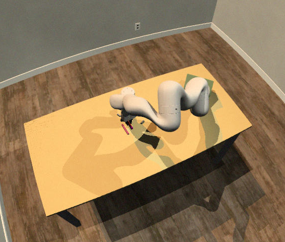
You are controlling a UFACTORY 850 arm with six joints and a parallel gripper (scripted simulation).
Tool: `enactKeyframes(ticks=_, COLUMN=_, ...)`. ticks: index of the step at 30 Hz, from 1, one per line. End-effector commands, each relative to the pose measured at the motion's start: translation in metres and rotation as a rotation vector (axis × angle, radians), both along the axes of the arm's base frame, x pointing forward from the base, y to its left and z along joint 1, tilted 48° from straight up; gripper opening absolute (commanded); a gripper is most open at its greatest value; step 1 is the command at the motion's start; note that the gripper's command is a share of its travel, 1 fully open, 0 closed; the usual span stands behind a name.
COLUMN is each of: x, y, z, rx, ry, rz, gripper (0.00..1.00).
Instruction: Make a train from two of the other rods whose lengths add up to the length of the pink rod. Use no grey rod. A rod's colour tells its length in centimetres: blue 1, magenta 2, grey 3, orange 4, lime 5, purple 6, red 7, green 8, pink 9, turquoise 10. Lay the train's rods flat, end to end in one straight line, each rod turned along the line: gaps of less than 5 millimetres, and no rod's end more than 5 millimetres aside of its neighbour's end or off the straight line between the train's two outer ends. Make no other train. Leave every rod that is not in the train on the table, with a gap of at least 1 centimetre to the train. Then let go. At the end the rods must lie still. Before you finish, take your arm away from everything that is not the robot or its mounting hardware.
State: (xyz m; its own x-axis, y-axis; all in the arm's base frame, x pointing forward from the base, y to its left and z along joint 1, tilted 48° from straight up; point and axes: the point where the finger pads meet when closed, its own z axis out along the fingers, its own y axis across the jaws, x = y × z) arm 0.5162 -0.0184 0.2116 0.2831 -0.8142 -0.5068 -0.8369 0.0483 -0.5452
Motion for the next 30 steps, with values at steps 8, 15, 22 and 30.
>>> enactKeyframes(ticks=8, x=0.0, y=0.0, z=0.0, rx=0.0, ry=-0.001, rz=-0.001, gripper=0.24)
enactKeyframes(ticks=15, x=-0.001, y=-0.002, z=0.003, rx=0.0, ry=-0.001, rz=-0.001, gripper=0.24)
enactKeyframes(ticks=22, x=-0.008, y=-0.011, z=0.013, rx=0.0, ry=-0.001, rz=-0.001, gripper=0.24)
enactKeyframes(ticks=30, x=-0.028, y=-0.035, z=0.041, rx=0.0, ry=-0.001, rz=-0.001, gripper=0.24)
